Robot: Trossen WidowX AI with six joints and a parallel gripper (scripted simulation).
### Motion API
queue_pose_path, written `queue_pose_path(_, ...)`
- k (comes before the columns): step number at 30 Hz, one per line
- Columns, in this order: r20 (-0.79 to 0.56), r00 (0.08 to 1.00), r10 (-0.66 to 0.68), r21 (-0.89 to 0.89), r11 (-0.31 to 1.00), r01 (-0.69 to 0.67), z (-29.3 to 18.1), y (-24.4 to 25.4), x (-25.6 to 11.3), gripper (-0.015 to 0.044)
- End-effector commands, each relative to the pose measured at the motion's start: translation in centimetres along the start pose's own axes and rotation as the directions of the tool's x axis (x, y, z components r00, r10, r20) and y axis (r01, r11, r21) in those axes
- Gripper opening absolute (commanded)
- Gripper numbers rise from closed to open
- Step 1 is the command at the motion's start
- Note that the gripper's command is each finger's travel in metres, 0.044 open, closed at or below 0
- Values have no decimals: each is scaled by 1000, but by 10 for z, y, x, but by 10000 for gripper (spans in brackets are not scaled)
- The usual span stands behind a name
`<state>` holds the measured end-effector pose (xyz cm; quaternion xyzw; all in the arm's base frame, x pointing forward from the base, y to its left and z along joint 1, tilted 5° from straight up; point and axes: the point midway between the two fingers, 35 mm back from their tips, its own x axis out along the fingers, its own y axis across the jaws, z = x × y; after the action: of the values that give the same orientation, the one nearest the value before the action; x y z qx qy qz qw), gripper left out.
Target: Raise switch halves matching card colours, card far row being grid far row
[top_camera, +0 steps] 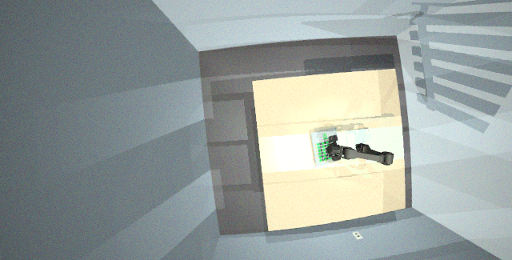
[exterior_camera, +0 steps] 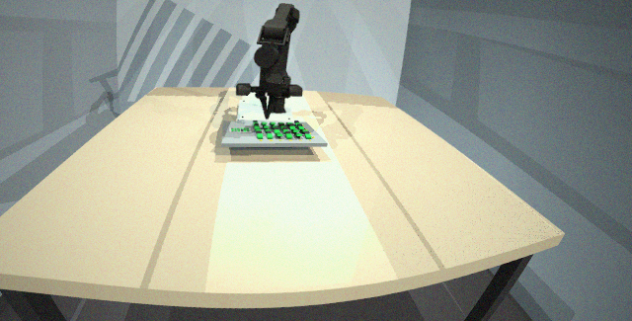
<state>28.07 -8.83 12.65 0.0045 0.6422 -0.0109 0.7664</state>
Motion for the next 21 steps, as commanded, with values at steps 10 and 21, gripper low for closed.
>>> queue_pose_path(10,-10,1000,-3,5,1000,3,-1,-1,19,0)
queue_pose_path(21,-10,1000,-3,5,1000,3,-1,-1,19,0)
